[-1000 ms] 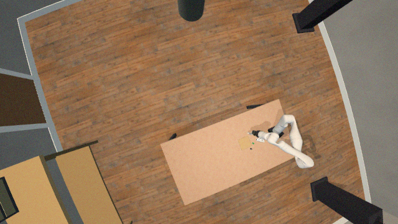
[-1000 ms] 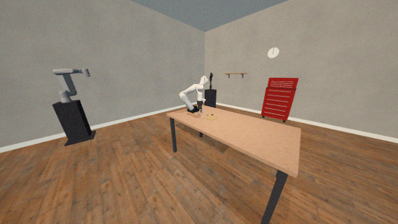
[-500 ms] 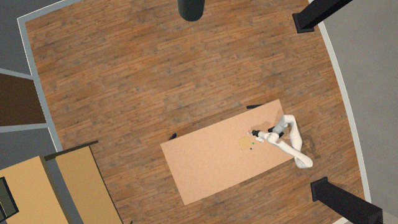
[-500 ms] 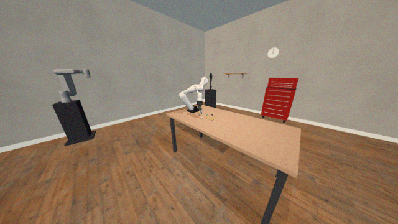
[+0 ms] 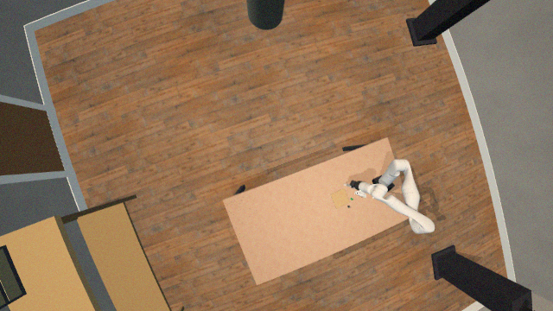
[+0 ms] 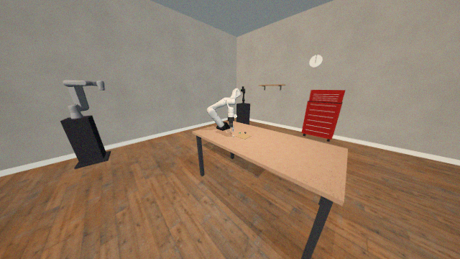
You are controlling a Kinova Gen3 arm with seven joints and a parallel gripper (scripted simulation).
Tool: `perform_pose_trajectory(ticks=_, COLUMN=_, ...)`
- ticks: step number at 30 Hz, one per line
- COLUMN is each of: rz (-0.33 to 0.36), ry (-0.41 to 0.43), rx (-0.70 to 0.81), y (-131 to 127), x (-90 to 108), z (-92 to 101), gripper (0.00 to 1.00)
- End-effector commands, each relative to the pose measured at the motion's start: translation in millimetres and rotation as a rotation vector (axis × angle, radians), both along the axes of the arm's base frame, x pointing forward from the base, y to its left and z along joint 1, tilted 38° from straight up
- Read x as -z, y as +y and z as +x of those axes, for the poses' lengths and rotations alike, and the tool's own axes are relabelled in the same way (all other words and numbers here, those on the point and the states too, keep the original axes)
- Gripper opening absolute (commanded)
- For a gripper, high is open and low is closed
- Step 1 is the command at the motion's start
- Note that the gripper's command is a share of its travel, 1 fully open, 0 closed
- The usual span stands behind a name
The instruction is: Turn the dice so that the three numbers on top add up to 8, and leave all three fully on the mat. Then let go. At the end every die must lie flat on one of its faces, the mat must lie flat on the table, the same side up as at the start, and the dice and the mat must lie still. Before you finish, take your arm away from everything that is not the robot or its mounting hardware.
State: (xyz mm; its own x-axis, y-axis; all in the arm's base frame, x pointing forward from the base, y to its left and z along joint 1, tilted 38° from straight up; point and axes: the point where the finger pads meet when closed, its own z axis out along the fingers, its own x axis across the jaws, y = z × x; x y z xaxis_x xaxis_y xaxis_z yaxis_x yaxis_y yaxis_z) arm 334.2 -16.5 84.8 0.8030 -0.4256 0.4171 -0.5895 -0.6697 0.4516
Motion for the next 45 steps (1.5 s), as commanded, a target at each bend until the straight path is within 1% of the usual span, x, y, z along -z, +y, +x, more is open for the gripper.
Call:
perform_pose_trajectory(ticks=1, rz=0.005, ry=-0.010, rx=0.013, y=-0.4, x=0.9, z=-0.3, gripper=0.64)
perform_pose_trajectory(ticks=28, rz=0.005, ry=-0.010, rx=0.013, y=-1.0, x=1.8, z=-0.2, gripper=0.64)
perform_pose_trajectory(ticks=45, rz=0.005, ry=-0.010, rx=0.014, y=-9.4, x=13.7, z=1.2, gripper=0.64)
